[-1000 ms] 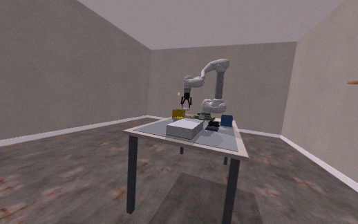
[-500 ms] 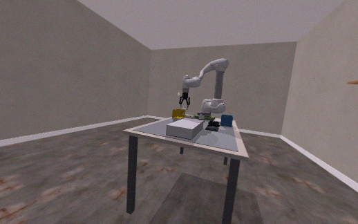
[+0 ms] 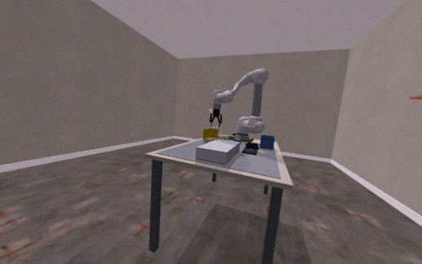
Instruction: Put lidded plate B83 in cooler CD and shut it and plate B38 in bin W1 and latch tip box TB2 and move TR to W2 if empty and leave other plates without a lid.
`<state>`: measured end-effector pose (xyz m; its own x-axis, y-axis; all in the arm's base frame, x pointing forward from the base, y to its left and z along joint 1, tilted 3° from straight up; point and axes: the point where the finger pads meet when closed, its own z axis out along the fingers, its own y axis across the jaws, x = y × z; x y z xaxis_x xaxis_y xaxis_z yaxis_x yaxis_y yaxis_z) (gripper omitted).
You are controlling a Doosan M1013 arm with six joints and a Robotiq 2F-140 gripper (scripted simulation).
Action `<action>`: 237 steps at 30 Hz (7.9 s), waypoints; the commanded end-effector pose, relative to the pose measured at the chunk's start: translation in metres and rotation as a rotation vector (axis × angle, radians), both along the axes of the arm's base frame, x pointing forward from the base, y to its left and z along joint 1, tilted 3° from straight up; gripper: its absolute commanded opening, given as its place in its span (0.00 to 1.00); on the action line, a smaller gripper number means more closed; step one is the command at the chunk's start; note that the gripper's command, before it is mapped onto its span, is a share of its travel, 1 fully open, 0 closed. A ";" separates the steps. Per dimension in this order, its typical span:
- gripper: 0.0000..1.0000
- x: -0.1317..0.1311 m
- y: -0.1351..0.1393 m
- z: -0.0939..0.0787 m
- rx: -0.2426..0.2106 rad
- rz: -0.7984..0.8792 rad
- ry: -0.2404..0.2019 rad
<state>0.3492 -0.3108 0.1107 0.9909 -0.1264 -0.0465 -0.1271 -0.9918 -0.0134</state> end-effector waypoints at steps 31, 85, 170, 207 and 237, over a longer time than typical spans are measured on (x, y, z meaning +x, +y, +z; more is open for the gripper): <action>0.00 -0.051 -0.056 0.001 0.000 0.000 0.000; 0.66 -0.027 -0.051 0.002 -0.001 -0.027 0.000; 0.66 0.264 0.022 0.007 -0.001 -0.027 0.000; 0.66 0.321 0.037 -0.002 -0.001 -0.027 0.000; 0.66 0.319 0.037 -0.039 -0.001 -0.027 0.000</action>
<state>0.6685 -0.2736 0.0747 0.9870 -0.1536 -0.0468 -0.1544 -0.9879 -0.0123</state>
